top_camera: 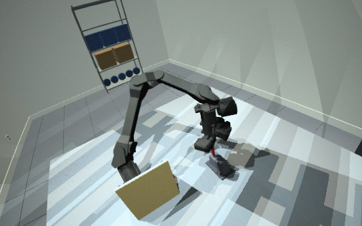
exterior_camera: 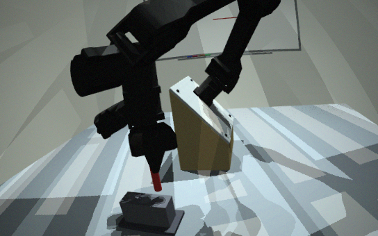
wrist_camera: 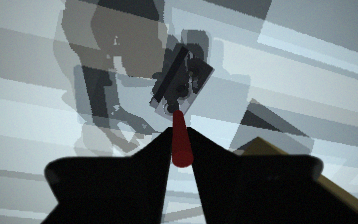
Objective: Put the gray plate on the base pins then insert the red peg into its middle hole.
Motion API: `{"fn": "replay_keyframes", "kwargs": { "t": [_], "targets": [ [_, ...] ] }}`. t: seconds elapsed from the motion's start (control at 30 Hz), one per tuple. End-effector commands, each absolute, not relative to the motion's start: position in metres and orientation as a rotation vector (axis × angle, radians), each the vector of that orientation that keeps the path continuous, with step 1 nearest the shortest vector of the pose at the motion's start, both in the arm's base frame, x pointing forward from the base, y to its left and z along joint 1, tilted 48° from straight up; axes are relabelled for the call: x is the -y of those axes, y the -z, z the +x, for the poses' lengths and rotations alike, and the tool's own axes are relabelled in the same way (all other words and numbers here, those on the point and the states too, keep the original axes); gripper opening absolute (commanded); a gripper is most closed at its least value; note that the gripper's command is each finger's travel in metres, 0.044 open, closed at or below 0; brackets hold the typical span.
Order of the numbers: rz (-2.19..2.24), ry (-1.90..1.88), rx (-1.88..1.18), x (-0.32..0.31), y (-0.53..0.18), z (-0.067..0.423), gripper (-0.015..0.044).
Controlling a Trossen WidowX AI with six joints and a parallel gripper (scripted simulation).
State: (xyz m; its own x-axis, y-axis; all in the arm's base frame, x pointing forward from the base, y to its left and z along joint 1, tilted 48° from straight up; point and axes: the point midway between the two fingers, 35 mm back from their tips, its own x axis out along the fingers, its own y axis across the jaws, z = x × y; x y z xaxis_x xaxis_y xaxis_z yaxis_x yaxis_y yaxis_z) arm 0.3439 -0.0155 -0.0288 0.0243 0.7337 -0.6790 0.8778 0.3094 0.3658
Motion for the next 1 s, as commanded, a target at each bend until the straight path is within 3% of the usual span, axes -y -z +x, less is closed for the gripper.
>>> {"fn": "replay_keyframes", "kwargs": {
  "t": [0.0, 0.97],
  "targets": [
    [1.458, 0.218, -1.742, 0.025, 0.041, 0.348, 0.0],
    [1.459, 0.215, -1.744, 0.033, 0.052, 0.351, 0.0]
  ]
}}
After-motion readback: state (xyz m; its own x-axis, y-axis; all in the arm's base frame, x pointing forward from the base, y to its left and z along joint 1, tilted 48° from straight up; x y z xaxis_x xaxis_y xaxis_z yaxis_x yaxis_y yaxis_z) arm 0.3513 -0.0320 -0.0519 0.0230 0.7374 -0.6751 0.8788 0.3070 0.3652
